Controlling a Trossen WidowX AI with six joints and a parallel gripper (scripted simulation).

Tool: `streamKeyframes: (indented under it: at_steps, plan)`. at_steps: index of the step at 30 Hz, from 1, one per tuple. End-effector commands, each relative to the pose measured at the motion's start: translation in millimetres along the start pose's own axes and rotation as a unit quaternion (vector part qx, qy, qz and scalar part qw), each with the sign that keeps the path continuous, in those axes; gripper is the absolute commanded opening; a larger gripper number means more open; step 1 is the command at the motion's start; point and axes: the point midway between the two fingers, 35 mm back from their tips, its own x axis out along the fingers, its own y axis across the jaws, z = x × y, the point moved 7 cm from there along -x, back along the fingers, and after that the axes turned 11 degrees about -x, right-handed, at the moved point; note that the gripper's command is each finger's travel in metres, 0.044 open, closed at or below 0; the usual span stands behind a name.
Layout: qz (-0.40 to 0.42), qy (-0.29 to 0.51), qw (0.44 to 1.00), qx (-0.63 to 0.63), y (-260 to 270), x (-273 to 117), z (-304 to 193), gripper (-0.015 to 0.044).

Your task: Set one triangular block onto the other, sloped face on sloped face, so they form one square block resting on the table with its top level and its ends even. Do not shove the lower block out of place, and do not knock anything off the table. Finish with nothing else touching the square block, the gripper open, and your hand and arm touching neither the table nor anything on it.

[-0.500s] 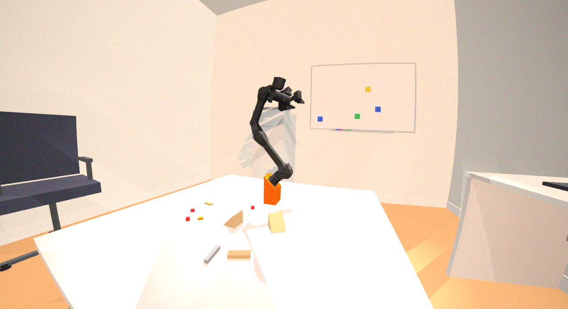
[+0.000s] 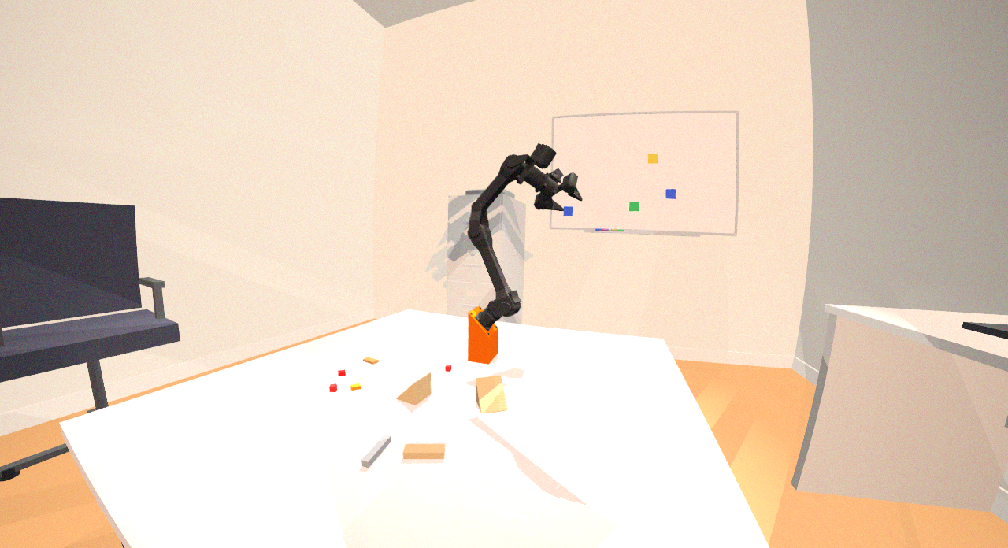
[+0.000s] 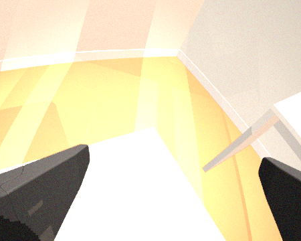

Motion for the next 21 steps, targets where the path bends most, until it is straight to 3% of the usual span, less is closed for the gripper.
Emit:
streamKeyframes:
  at_steps: [1, 11, 21]
  plan:
    - [0.003, 0.089, 0.996, 0.000, -29.1, 55.6, -25.9, 0.0440]
    - [0.007, 0.287, 0.958, 0.021, -83.7, 148.5, -120.2, 0.0440]
    - [0.002, 0.468, 0.879, 0.093, -118.8, 172.3, -247.4, 0.0440]
